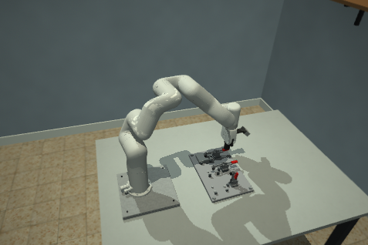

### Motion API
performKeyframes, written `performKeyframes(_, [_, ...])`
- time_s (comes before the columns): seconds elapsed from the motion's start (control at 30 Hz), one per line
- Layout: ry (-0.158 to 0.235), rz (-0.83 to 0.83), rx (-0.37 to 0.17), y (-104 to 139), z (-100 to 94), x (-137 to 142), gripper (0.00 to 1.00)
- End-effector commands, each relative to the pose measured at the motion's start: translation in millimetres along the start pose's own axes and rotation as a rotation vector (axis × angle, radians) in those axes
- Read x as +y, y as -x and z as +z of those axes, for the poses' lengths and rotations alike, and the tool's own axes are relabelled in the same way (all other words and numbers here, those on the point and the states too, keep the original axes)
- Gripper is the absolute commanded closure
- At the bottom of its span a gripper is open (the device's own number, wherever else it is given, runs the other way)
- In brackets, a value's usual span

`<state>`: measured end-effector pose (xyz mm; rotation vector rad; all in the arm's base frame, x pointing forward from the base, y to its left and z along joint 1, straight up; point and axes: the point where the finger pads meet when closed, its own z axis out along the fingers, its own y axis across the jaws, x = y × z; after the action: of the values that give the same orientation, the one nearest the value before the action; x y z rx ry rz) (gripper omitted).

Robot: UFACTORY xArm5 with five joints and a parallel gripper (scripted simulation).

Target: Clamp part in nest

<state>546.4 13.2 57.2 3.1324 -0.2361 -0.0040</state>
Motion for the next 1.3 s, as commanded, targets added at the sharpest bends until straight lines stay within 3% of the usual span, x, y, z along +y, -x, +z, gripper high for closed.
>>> performKeyframes(0.0, [-0.001,0.000,0.004,-1.3,-0.2,-0.2,1.00])
performKeyframes(0.73, [-0.001,0.000,0.004,-1.3,-3.2,-0.2,1.00])
performKeyframes(1.27, [-0.001,0.000,0.004,-1.2,-44.0,-0.2,1.00])
